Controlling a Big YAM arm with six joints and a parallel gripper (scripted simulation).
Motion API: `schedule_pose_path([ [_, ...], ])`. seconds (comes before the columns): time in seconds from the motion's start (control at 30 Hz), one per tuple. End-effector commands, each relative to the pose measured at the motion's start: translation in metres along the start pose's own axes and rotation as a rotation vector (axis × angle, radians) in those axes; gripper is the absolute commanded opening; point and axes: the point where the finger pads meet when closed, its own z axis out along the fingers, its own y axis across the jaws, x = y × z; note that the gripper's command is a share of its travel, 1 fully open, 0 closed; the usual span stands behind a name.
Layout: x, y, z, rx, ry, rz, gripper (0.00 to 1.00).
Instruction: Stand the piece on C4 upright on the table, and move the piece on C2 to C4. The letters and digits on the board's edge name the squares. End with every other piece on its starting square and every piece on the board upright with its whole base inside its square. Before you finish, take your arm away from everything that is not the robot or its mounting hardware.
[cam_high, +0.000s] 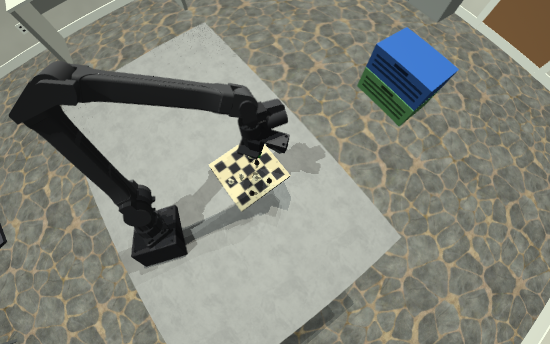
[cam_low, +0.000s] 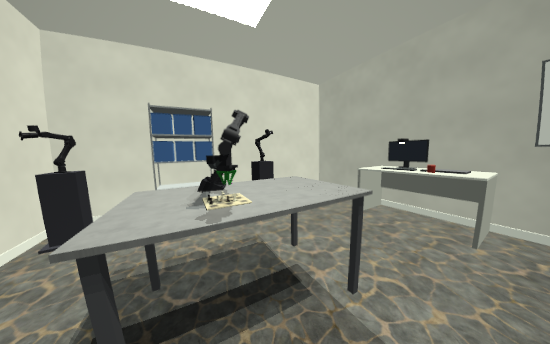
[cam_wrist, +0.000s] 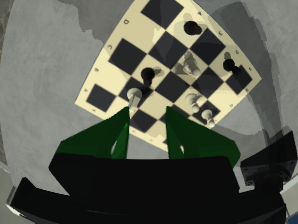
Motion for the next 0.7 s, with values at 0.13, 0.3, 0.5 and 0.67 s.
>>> schedule_pose_path([
  [0.13,-0.001,0.005,0.007,-0.004,-0.009,-0.003,0.33],
  [0.3,0.000,0.006,0.010,-0.009,-0.016,-0.007,0.33],
  [0.5,0.000,0.006,0.018,-0.010,-0.017,-0.008,0.33],
  [0.67,-0.002,0.004,0.027,-0.004,-0.011,0.001,0.33],
])
